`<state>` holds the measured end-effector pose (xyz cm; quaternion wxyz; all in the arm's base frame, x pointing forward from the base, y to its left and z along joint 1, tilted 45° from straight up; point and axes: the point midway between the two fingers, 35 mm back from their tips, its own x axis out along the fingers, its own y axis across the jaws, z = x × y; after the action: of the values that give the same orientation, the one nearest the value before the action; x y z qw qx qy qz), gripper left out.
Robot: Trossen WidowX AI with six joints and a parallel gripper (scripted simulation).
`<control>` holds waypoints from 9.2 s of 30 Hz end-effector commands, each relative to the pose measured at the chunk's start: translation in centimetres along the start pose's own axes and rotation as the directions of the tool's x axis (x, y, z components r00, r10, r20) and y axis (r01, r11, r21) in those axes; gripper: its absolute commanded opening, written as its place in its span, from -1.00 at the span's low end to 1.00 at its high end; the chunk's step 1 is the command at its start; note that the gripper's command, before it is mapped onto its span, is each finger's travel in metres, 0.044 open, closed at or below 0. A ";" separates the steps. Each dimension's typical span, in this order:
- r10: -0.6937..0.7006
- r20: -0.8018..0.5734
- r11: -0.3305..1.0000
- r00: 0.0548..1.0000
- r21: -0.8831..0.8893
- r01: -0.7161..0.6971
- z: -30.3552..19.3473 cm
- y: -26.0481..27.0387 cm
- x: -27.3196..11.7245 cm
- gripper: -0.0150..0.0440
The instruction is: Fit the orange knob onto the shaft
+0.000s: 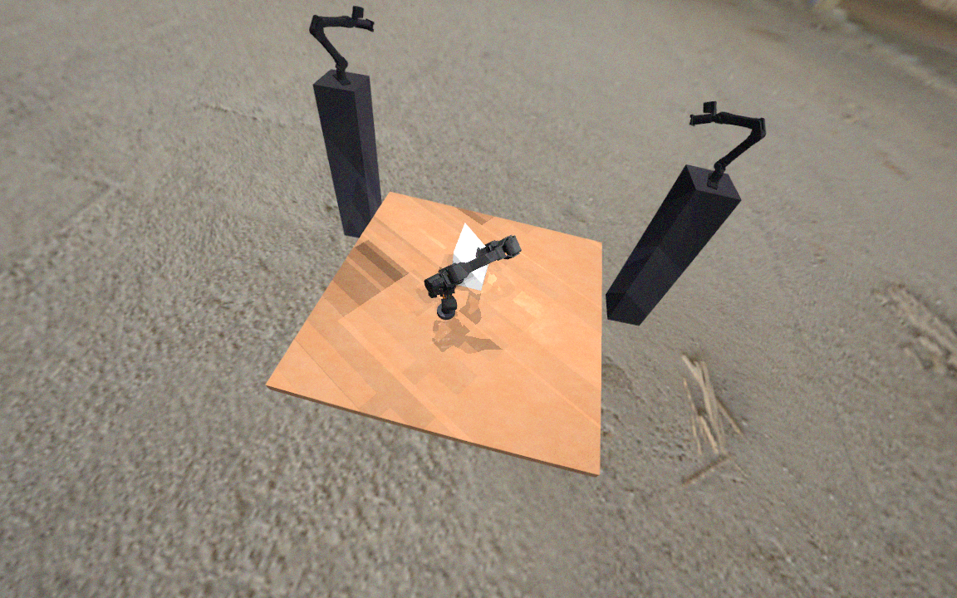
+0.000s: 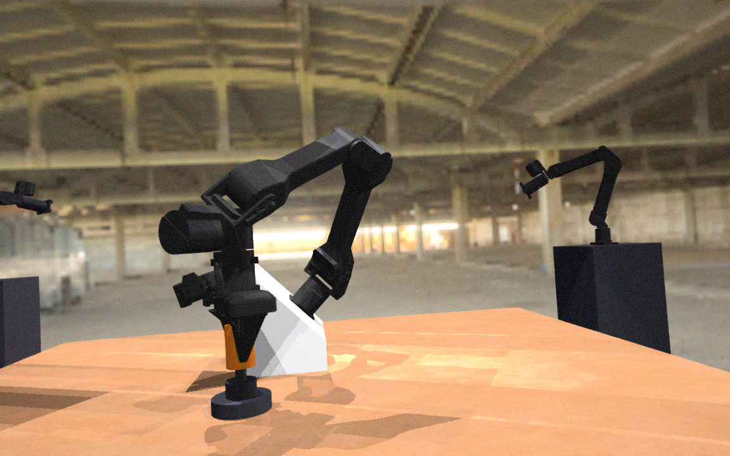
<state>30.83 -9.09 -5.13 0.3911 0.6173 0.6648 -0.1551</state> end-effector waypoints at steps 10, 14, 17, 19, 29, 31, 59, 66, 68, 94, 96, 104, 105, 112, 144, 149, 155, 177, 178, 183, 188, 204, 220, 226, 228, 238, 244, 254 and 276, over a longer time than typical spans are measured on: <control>0.001 0.004 1.000 1.000 0.002 -0.001 0.3 0.2 0.1 -0.49; 0.001 0.004 1.000 1.000 0.002 -0.001 0.3 0.2 0.1 -0.49; 0.001 0.004 1.000 1.000 0.002 -0.001 0.2 0.1 0.2 -0.49; 0.001 0.004 1.000 1.000 0.002 -0.001 0.2 0.1 0.2 -0.49; 0.001 0.004 0.998 1.000 0.055 -0.001 0.0 0.0 -0.3 -0.49; 0.001 0.004 0.992 1.000 0.126 -0.001 -0.1 -0.1 -0.3 -0.49; 0.001 0.004 0.978 1.000 0.210 -0.002 0.1 0.0 -0.2 -0.49; 0.001 0.004 0.978 1.000 0.210 -0.002 0.3 0.1 0.0 -0.49; 0.001 0.004 0.978 1.000 0.210 -0.002 0.2 0.1 0.1 -0.49; 0.001 0.004 0.944 1.000 0.330 -0.002 -0.3 -0.2 -0.3 -0.49; 0.001 0.004 0.917 1.000 0.399 -0.002 -0.4 -0.3 -0.3 -0.49; 0.001 0.004 0.913 1.000 0.409 -0.002 -0.4 -0.2 -0.1 -0.49; 0.001 0.004 0.913 1.000 0.409 -0.002 -0.3 -0.2 -0.1 -0.49; 0.001 0.004 0.913 1.000 0.409 -0.002 -0.1 -0.2 -0.1 -0.49; 0.001 0.004 0.913 1.000 0.409 -0.002 0.0 -0.1 -0.2 -0.49; 0.001 0.004 0.874 1.000 0.485 -0.003 -0.1 -0.2 -0.3 -0.49; 0.001 0.004 0.808 1.000 0.589 -0.003 -0.3 -0.4 -0.2 -0.49; 0.001 0.004 0.808 1.000 0.589 -0.003 0.1 0.0 -0.1 -0.49; 0.001 0.004 0.808 1.000 0.589 -0.003 0.1 0.0 0.1 -0.49; 0.001 0.004 0.808 1.000 0.589 -0.003 0.1 0.0 0.3 -0.49; 0.001 0.004 0.808 1.000 0.589 -0.003 0.1 0.0 0.3 -0.49; 0.001 0.004 0.820 1.000 0.573 -0.003 0.1 0.0 0.3 -0.49; 0.001 0.004 0.820 1.000 0.573 -0.003 0.1 0.0 0.4 -0.49; 0.001 0.004 0.801 1.000 0.599 -0.003 0.1 0.1 0.4 -0.49; 0.001 0.004 0.801 1.000 0.599 -0.003 0.0 0.1 0.6 -0.49; 0.001 0.004 0.801 1.000 0.599 -0.003 -0.1 0.1 1.3 -0.49; 0.001 0.004 0.801 1.000 0.599 -0.003 -0.2 0.1 1.6 -0.49; -0.006 0.012 0.802 1.000 0.597 -0.002 -0.1 0.0 1.7 -0.49; -0.006 0.012 0.802 1.000 0.597 -0.002 -0.1 0.0 1.7 0.93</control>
<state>30.88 -7.84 -6.34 0.1812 0.7073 0.5803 -0.3606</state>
